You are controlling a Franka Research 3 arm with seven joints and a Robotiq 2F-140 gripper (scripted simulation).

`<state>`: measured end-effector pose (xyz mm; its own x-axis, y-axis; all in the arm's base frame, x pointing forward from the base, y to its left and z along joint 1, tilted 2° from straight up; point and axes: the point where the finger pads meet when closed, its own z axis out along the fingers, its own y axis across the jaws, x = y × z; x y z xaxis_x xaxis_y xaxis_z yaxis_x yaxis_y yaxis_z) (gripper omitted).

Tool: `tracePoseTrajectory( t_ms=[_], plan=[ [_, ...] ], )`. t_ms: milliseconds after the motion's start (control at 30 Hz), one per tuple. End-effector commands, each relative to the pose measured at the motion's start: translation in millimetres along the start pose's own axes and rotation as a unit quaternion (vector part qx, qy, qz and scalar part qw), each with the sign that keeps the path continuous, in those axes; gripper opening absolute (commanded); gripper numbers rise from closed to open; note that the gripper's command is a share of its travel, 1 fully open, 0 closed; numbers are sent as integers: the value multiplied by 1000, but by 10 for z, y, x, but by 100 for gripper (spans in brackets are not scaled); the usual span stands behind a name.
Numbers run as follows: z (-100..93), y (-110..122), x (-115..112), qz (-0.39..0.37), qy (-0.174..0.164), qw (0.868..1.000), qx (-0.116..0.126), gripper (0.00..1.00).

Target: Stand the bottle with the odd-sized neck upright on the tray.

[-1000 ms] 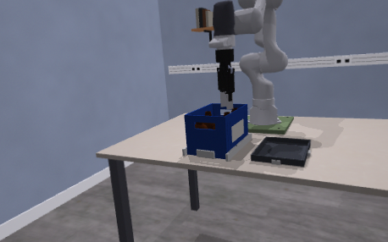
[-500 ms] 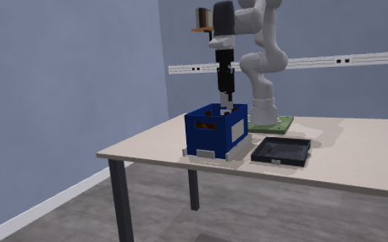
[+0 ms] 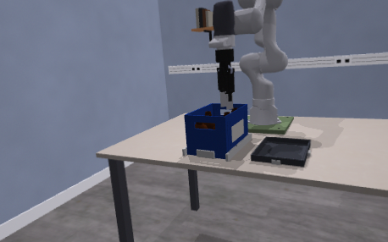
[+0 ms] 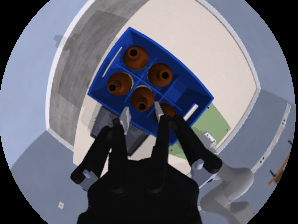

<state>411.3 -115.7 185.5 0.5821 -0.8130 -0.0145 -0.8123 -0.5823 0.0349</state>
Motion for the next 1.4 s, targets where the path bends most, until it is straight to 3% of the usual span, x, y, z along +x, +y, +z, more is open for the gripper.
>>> tracePoseTrajectory(
  t_ms=[0,1367],
  plan=[
    [-2,-8,17,4,1,1000,2,44],
    [58,-9,17,4,1,1000,2,44]
  ],
)
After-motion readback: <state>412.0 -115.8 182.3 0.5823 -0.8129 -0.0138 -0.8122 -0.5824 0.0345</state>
